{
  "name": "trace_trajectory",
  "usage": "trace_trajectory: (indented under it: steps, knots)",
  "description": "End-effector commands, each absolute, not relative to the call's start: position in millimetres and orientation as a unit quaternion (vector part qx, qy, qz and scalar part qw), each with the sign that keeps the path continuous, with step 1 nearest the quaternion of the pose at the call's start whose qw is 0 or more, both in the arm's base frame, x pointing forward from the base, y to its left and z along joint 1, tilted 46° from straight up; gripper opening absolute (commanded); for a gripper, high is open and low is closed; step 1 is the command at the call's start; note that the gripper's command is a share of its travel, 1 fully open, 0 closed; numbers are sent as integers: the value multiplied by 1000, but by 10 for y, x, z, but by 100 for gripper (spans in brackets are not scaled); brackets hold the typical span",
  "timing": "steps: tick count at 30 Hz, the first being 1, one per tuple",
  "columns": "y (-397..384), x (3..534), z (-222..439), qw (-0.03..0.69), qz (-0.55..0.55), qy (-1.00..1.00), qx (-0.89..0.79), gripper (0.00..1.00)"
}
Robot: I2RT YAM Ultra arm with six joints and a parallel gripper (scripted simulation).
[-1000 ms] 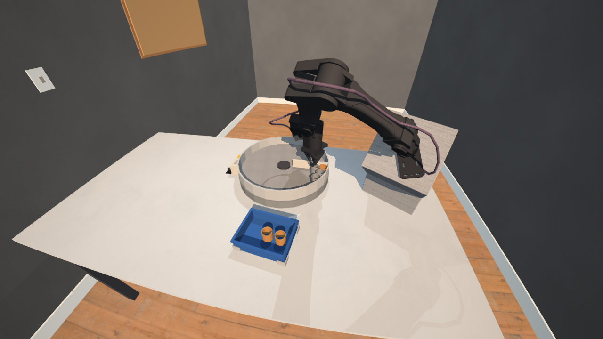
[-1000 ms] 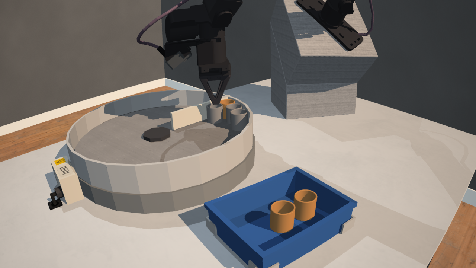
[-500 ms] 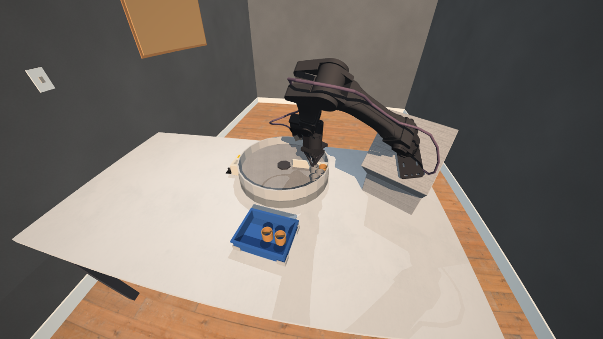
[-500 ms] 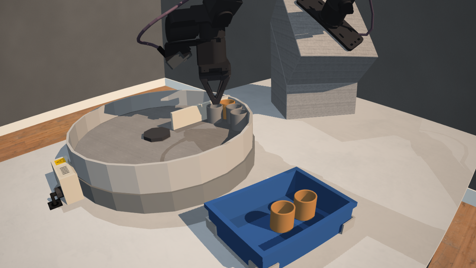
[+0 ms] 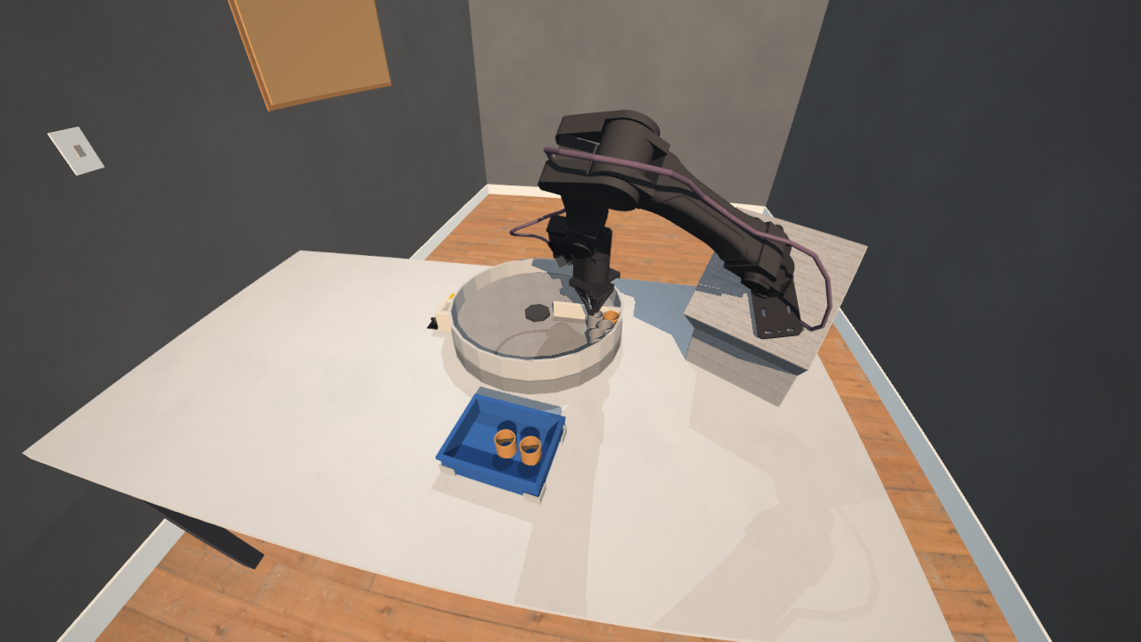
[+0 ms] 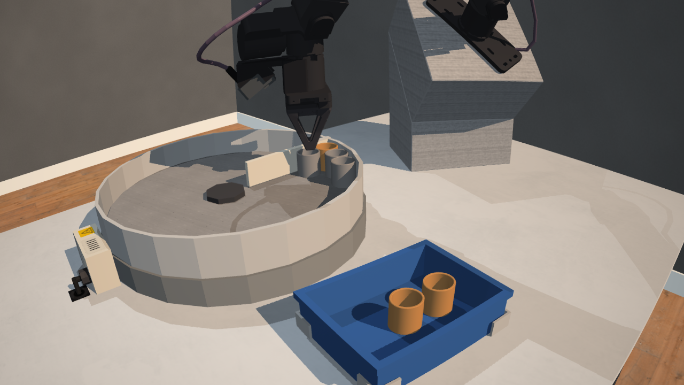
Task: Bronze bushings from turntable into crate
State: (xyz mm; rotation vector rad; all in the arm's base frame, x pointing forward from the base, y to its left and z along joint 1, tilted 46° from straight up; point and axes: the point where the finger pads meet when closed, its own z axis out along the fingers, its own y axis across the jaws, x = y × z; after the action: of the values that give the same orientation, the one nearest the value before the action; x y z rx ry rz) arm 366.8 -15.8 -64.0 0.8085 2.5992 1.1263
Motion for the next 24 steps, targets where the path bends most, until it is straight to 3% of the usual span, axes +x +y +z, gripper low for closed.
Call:
trace_trajectory:
  steps: [1, 24]
  knots:
    - [-298, 3725, -652, 104, 376, 876, 283, 15]
    - [-310, 3748, -645, 104, 376, 876, 283, 15]
